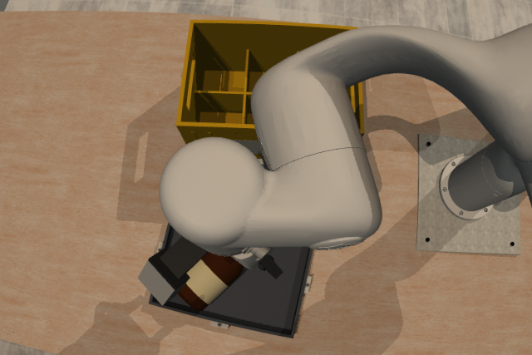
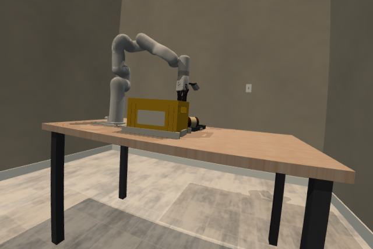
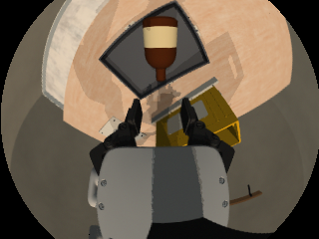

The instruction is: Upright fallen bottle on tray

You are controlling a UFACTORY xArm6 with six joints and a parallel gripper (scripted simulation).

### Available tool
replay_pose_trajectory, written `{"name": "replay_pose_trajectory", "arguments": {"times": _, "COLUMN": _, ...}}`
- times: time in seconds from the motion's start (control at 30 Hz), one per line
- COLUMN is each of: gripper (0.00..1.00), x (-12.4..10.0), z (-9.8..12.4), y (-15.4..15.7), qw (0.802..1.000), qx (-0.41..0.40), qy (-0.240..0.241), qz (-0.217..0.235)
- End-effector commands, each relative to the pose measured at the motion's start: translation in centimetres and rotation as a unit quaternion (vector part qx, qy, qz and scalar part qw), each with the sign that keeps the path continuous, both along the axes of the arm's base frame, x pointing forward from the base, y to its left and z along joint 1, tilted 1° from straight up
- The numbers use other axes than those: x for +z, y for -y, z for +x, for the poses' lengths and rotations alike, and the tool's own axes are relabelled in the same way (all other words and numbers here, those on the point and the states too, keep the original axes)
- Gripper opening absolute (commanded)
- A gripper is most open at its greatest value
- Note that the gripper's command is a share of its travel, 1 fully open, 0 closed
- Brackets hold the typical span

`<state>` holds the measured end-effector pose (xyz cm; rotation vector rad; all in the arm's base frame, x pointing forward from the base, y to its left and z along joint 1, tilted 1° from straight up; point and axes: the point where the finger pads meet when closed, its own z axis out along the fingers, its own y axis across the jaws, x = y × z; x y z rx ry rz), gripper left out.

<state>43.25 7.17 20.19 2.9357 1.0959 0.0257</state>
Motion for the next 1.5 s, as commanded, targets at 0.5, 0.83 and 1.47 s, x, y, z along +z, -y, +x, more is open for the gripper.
{"name": "replay_pose_trajectory", "arguments": {"times": 0.5, "gripper": 0.65, "x": -3.8, "z": 0.2, "y": 0.0, "qw": 1.0, "qx": 0.0, "qy": 0.002, "qz": 0.0}}
{"name": "replay_pose_trajectory", "arguments": {"times": 0.83, "gripper": 0.65, "x": -7.4, "z": 0.3, "y": 0.0, "qw": 1.0, "qx": 0.0, "qy": 0.002, "qz": 0.0}}
{"name": "replay_pose_trajectory", "arguments": {"times": 1.47, "gripper": 0.65, "x": -10.9, "z": 0.3, "y": 0.0, "qw": 1.0, "qx": 0.0, "qy": 0.002, "qz": 0.0}}
